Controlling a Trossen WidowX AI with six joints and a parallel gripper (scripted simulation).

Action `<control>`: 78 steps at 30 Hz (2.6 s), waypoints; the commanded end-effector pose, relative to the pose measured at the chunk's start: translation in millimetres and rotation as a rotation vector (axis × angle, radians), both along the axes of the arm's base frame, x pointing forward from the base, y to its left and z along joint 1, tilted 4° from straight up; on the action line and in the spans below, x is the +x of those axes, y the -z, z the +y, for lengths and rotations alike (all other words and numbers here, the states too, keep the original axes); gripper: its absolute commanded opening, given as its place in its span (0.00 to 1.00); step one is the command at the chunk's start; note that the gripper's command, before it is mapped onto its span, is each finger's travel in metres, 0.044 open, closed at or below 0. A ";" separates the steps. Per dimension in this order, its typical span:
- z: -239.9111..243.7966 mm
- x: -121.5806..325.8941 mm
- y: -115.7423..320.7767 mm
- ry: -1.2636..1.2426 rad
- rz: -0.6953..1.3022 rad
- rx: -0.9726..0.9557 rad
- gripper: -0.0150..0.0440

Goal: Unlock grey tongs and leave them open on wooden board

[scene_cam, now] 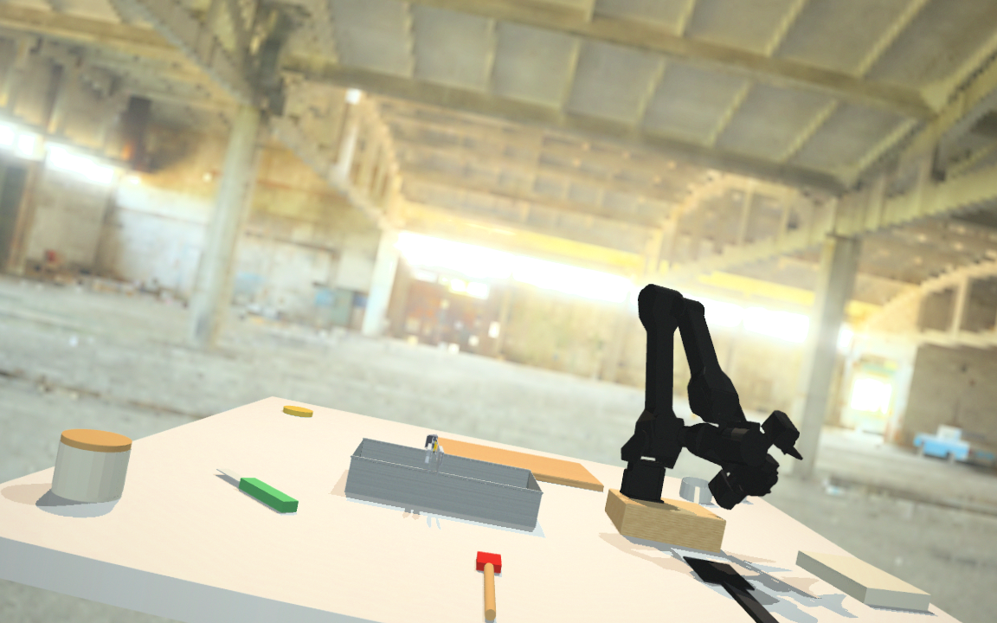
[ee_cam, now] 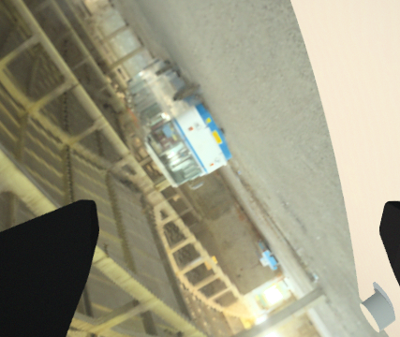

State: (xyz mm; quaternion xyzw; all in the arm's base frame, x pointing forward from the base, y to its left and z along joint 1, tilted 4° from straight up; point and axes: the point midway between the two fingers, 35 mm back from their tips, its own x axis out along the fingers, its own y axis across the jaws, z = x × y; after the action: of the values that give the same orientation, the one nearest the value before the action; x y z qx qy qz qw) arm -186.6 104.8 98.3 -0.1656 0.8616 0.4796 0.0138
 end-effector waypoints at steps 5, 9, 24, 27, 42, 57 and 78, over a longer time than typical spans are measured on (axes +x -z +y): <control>16.4 4.2 1.7 0.055 -0.048 -0.019 1.00; 46.5 15.7 4.4 0.161 -0.132 -0.057 1.00; 172.9 155.8 14.9 0.796 -0.520 -0.336 1.00; 183.5 193.6 14.5 0.928 -0.574 -0.419 1.00; 153.6 412.9 10.7 1.618 -0.806 -0.907 1.00; 36.9 543.5 -0.6 2.095 -0.885 -1.253 1.00; -43.5 570.5 4.7 2.285 -0.845 -1.710 1.00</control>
State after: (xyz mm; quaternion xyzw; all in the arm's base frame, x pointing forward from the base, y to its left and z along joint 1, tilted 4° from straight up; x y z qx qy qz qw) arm 386.4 60.7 93.5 0.5019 0.4723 -0.5075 0.5172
